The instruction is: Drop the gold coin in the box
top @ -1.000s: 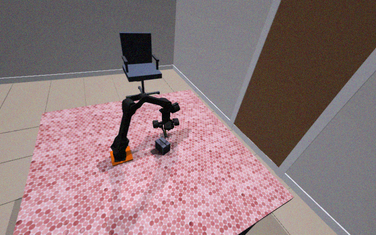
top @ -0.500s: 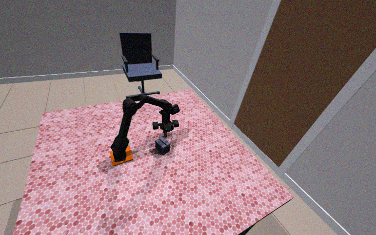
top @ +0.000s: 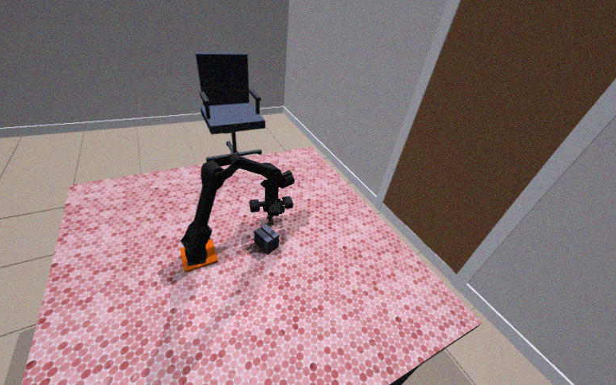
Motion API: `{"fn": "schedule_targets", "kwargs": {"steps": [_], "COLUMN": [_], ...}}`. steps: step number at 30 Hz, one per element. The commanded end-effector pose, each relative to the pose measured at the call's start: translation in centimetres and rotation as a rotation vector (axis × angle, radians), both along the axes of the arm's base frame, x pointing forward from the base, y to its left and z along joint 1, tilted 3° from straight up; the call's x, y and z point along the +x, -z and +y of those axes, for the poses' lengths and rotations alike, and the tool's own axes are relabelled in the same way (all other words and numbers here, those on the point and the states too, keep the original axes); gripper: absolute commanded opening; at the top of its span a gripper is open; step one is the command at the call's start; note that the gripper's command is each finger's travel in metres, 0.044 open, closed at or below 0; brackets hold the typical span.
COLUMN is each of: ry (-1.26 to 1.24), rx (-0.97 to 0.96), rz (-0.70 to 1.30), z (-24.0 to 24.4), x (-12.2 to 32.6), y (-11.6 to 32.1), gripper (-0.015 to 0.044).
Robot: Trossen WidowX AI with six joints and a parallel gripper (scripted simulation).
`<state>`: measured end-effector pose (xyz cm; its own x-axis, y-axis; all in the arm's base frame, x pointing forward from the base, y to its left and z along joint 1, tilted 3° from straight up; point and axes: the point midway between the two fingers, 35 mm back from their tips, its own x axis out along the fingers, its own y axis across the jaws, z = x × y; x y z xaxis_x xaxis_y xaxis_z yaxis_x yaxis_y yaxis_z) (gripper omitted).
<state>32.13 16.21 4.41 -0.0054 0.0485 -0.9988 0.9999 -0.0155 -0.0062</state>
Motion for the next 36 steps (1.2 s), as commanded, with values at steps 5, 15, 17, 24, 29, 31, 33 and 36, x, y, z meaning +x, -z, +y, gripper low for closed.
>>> {"fn": "schedule_targets", "kwargs": {"steps": [5, 15, 17, 24, 29, 31, 33, 36], "ry": [0.005, 0.005, 0.005, 0.004, 0.004, 0.004, 0.004, 0.004], "rx": [0.004, 0.004, 0.004, 0.003, 0.002, 0.002, 0.002, 0.002], "rz": [0.002, 0.002, 0.002, 0.001, 0.001, 0.001, 0.001, 0.001], "z": [0.1, 0.0, 0.0, -0.1, -0.3, -0.3, -0.4, -0.4], "x": [0.2, 0.4, 0.4, 0.4, 0.3, 0.2, 0.2, 0.1], "y": [-1.6, -4.2, -4.7, -6.6, -7.9, -8.4, -8.9, -9.3], "gripper": [0.0000, 0.0000, 0.0000, 0.0000, 0.0000, 0.0000, 0.0000, 0.0000]}}
